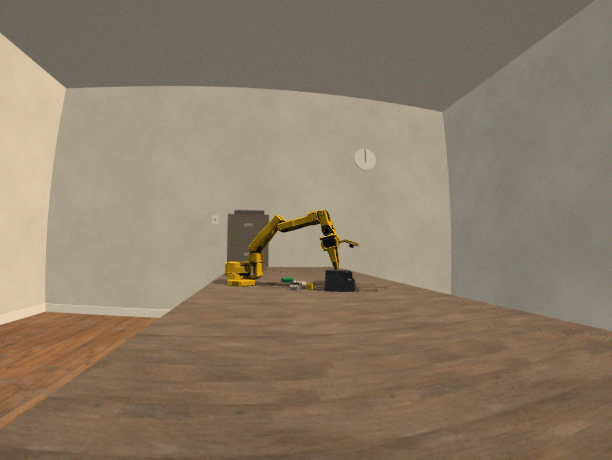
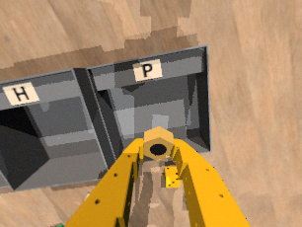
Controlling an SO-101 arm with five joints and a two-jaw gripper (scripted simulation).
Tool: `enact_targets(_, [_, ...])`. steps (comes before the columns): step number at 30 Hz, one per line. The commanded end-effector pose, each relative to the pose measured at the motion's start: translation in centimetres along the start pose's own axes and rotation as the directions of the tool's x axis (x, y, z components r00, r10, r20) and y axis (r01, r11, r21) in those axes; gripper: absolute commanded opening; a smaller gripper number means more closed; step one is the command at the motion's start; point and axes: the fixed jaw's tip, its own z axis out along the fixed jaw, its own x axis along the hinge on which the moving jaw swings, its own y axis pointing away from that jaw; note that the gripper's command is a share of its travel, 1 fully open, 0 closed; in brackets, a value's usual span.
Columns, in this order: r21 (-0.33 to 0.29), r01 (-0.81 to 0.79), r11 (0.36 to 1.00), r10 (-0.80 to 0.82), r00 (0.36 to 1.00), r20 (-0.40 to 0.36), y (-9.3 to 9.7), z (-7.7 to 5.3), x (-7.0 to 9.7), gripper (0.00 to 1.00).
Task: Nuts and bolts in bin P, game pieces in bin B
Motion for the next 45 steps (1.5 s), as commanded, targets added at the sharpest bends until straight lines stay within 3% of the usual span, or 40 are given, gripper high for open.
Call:
enact_targets(1, [0.001, -0.018, 1.0, 0.018, 0.998, 0.054, -0.3, -1.3, -0.8, 0.0])
enact_targets(27, [0.001, -0.018, 1.0, 0.018, 0.998, 0.054, -0.3, -1.2, -0.8, 0.0])
enact_targets(45, [0.001, -0.018, 1.0, 0.018, 0.998, 0.054, -0.3, 0.2, -0.6, 0.0])
